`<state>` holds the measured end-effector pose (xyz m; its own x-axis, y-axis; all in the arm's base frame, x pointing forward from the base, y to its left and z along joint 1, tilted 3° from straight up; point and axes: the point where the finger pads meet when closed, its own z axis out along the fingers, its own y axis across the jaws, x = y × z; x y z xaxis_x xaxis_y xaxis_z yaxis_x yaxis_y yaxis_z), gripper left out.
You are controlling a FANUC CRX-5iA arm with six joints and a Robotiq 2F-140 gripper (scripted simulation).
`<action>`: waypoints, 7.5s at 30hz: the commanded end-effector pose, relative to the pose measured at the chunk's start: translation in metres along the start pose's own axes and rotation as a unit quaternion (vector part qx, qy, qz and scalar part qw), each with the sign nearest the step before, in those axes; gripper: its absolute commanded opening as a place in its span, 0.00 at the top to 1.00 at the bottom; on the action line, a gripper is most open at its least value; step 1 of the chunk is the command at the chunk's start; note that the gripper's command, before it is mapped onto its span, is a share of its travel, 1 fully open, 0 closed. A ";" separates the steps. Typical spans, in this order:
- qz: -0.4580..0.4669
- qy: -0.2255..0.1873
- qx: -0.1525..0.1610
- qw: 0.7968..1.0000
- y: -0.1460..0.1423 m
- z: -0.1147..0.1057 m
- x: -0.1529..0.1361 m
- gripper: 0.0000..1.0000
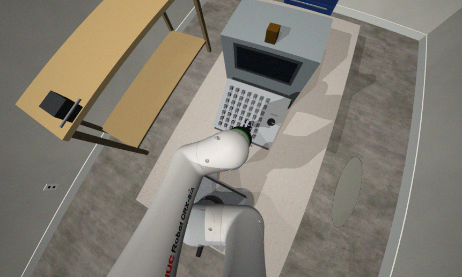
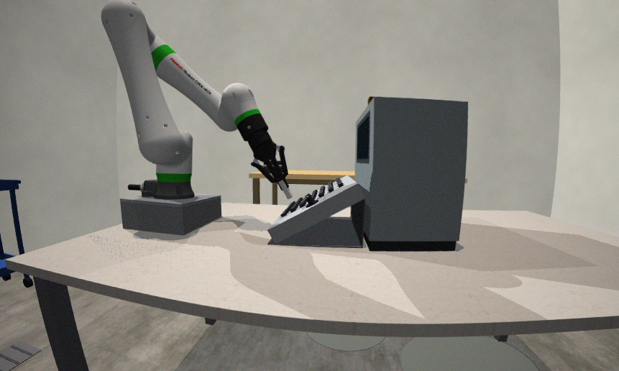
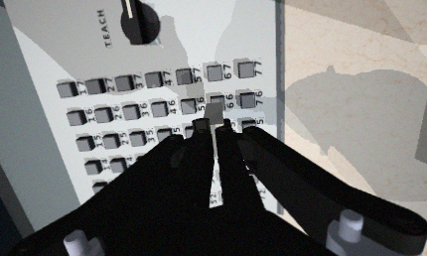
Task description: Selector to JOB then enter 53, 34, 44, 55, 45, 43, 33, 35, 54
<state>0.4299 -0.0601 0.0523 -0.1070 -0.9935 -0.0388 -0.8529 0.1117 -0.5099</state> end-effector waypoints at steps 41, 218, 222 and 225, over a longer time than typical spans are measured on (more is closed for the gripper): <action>0.000 0.000 0.001 1.000 0.003 0.022 0.004 1.00; 0.000 0.000 0.001 1.000 -0.031 0.022 0.004 1.00; 0.000 0.000 0.001 1.000 -0.031 0.022 0.004 1.00; 0.000 0.000 0.001 1.000 -0.031 0.023 0.004 1.00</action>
<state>0.4670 -0.0680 0.0482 -0.1070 -0.9935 -0.0390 -0.8523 0.1119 -0.5109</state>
